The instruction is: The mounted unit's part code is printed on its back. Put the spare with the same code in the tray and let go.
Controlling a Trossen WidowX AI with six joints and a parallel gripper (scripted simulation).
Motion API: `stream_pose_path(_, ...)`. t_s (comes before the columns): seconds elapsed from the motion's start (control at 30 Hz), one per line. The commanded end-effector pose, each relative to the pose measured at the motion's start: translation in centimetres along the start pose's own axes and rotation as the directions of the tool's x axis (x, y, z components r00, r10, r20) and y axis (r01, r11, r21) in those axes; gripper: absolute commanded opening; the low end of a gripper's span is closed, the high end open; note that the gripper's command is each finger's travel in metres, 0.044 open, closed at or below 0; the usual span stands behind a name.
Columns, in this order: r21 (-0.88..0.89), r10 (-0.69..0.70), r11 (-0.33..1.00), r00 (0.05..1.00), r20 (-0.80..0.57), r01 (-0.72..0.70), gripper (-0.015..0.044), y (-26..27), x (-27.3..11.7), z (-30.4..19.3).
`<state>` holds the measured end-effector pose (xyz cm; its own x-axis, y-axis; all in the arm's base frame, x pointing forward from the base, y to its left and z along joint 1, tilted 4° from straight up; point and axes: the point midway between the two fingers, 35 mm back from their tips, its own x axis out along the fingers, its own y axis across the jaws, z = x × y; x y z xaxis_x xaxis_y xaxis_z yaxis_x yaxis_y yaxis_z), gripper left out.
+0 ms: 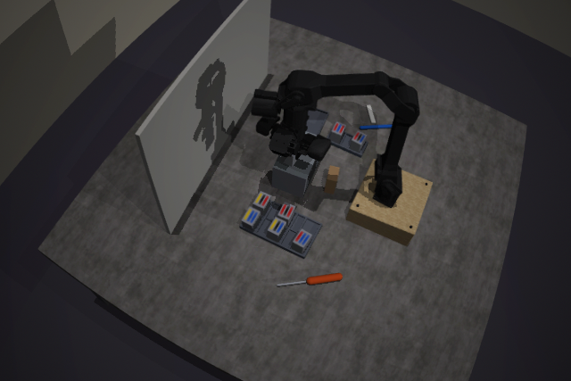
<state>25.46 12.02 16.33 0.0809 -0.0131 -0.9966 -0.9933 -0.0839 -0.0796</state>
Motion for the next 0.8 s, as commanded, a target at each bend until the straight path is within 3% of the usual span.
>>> stream_pose_path(0.0, -0.003, -0.001, 1.000, 1.000, 0.004, 0.001, 0.0000, -1.4, -0.1, -1.6)
stream_pose_path(0.77, 0.007, -0.033, 0.999, 0.999, -0.014, 0.034, 0.0000, -6.6, -0.4, -12.6)
